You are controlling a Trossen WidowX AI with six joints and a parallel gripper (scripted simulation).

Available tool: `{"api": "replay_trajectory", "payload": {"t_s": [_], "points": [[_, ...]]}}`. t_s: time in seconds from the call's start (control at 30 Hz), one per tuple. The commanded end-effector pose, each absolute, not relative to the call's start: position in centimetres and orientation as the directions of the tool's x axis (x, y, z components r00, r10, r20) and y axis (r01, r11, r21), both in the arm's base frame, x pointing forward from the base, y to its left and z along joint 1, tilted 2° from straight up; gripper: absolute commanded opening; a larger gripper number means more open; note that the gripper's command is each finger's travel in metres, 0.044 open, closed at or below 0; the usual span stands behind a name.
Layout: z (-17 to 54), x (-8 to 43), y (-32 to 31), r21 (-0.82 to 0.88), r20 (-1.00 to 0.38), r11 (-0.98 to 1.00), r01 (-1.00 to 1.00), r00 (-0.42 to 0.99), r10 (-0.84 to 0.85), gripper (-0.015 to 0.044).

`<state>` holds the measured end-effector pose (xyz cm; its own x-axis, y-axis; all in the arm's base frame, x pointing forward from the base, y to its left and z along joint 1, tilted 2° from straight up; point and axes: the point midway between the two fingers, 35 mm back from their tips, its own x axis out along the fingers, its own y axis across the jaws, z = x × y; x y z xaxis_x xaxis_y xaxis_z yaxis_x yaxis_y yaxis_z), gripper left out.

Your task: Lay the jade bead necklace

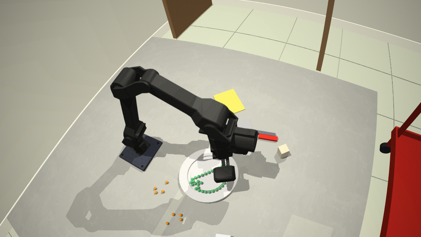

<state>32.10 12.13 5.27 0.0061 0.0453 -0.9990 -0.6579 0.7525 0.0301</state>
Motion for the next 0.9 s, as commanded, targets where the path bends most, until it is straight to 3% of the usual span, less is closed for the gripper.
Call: {"api": "replay_trajectory", "payload": {"t_s": [0.0,0.67,0.87], "points": [[5.4,32.1,12.1,0.031,-0.999,0.756,-0.653,0.005,0.045,0.044],[5.4,32.1,12.1,0.031,-0.999,0.756,-0.653,0.005,0.045,0.044],[8.1,31.7,11.1,0.019,-0.999,0.52,-0.854,0.005,0.044,0.0282]]}}
